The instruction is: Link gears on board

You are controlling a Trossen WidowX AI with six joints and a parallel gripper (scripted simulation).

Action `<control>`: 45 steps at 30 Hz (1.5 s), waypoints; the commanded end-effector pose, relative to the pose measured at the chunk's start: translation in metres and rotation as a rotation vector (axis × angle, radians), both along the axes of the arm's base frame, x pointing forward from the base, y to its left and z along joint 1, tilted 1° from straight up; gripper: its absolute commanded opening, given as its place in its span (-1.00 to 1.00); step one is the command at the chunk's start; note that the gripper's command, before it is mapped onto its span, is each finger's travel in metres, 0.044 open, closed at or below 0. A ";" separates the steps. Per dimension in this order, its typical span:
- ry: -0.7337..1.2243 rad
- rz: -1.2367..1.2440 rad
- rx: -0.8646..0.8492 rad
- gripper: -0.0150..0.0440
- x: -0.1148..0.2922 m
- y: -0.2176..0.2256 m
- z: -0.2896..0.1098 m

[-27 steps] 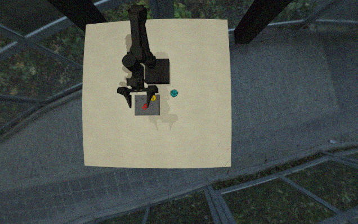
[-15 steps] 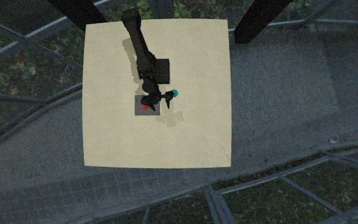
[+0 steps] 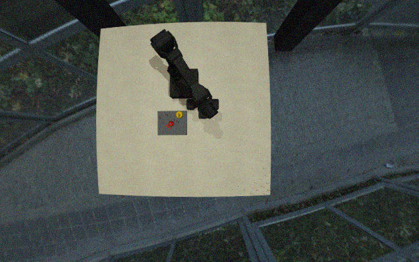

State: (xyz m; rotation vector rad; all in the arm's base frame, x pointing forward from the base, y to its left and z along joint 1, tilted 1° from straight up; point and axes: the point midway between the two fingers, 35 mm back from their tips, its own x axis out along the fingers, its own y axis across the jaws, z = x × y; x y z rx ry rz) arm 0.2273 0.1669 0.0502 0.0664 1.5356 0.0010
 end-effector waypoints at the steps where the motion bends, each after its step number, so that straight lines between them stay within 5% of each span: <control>1: 0.022 -0.021 -0.013 1.00 0.000 -0.003 0.001; 29: 0.022 -0.021 -0.013 1.00 0.001 -0.001 -0.041; 42: 0.022 -0.021 -0.013 -0.16 0.001 -0.001 -0.041; 45: 0.022 -0.021 -0.013 -0.22 0.001 -0.001 -0.041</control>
